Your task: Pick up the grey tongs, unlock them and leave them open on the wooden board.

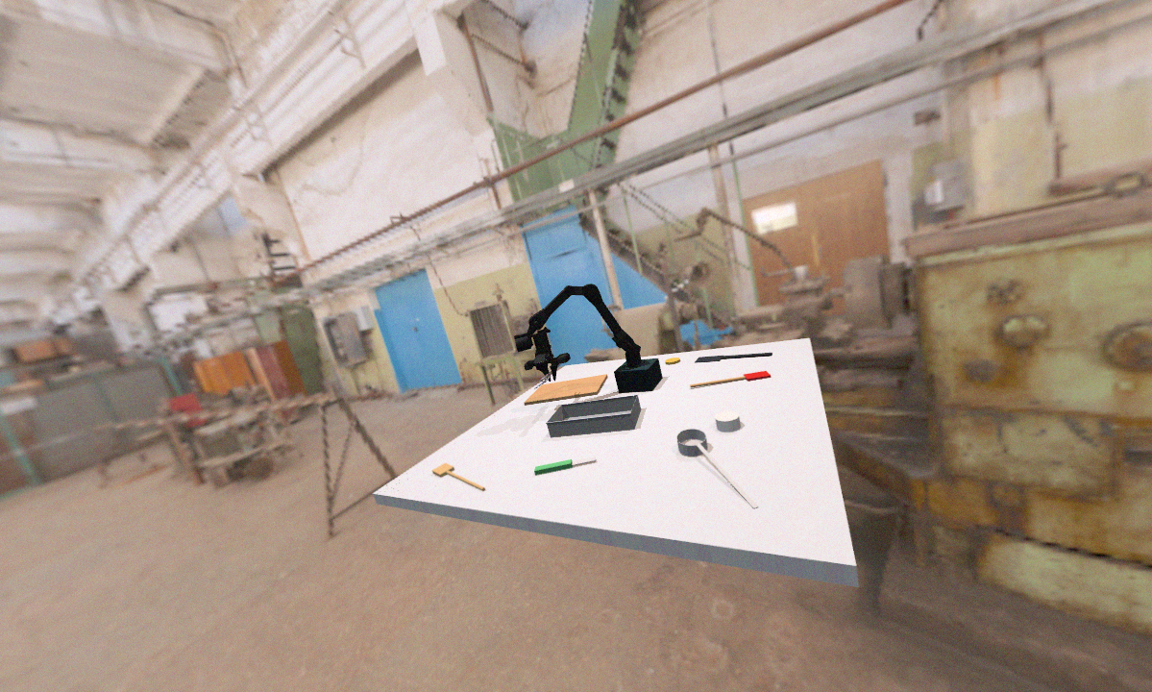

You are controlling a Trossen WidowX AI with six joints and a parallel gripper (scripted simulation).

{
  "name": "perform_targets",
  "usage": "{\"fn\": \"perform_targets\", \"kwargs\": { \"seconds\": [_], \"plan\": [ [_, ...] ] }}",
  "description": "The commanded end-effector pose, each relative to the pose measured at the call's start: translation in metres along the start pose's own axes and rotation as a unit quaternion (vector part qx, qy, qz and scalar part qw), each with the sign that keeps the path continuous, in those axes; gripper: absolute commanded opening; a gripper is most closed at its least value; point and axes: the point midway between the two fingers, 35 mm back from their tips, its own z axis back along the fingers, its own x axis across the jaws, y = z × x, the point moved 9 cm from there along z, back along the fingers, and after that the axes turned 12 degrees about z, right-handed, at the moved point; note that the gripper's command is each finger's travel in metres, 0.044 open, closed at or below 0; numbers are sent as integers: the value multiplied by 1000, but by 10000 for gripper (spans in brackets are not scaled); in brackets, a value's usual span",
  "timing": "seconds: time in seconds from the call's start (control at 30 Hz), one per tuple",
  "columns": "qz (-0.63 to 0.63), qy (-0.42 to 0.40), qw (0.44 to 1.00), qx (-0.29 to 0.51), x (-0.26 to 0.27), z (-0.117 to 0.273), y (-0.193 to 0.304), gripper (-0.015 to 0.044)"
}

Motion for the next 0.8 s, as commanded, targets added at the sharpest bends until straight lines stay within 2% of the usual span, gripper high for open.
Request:
{"fn": "perform_targets", "kwargs": {
  "seconds": [0.0,0.37,0.77],
  "plan": [
    [-89,3,996,1,-4,2,9,-150],
    [-306,4,952,2,-11,2,31,-150],
    [-524,5,852,1,-16,2,55,-150]
  ]
}}
